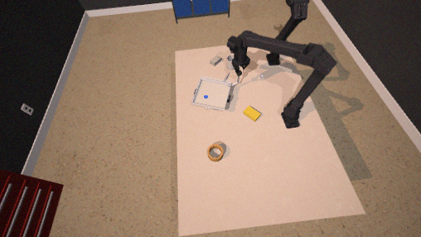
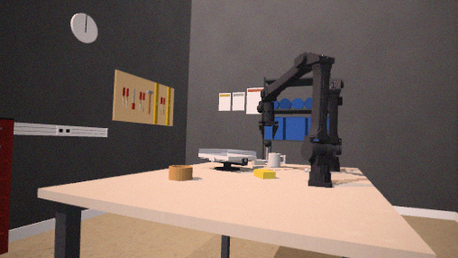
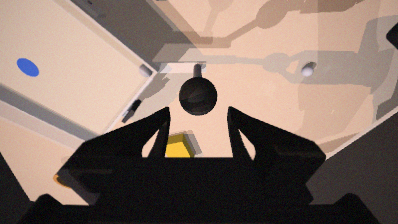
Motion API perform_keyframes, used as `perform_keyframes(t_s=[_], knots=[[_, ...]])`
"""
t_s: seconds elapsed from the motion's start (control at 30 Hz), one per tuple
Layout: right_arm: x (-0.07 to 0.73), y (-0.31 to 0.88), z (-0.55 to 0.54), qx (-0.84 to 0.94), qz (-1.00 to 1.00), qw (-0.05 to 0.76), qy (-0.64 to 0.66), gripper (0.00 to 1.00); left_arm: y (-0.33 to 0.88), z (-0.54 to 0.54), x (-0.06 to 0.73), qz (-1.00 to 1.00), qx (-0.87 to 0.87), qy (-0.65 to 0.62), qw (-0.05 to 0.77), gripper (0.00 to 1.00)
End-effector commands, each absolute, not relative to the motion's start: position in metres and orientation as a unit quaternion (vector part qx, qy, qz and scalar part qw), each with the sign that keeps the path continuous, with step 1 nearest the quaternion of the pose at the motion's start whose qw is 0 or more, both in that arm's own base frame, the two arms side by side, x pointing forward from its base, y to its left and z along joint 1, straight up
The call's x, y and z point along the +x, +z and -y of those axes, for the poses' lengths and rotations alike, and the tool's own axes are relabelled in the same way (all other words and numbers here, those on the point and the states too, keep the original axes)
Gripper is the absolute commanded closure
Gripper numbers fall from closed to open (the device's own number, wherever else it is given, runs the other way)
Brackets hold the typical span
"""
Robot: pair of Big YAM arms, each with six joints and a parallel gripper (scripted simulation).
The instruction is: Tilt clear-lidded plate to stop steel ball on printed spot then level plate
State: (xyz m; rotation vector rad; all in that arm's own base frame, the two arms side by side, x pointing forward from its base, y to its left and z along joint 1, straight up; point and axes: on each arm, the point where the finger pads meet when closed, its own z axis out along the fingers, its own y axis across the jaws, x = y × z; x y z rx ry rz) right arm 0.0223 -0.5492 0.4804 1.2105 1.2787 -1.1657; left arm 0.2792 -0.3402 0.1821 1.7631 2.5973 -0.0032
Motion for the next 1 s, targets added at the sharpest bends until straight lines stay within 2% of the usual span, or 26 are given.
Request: perform_keyframes(t_s=[0.0,0.97], knots=[[0.017,0.501,0.545,0.492,-0.508,0.508,-0.492,0.00,0.180,0.342,0.286,-0.829,0.559,0.000,0.004,0.43],[0.017,0.501,0.545,0.492,-0.508,0.508,-0.492,0.00,0.161,0.340,0.285,-0.828,0.560,0.001,0.000,0.43]])
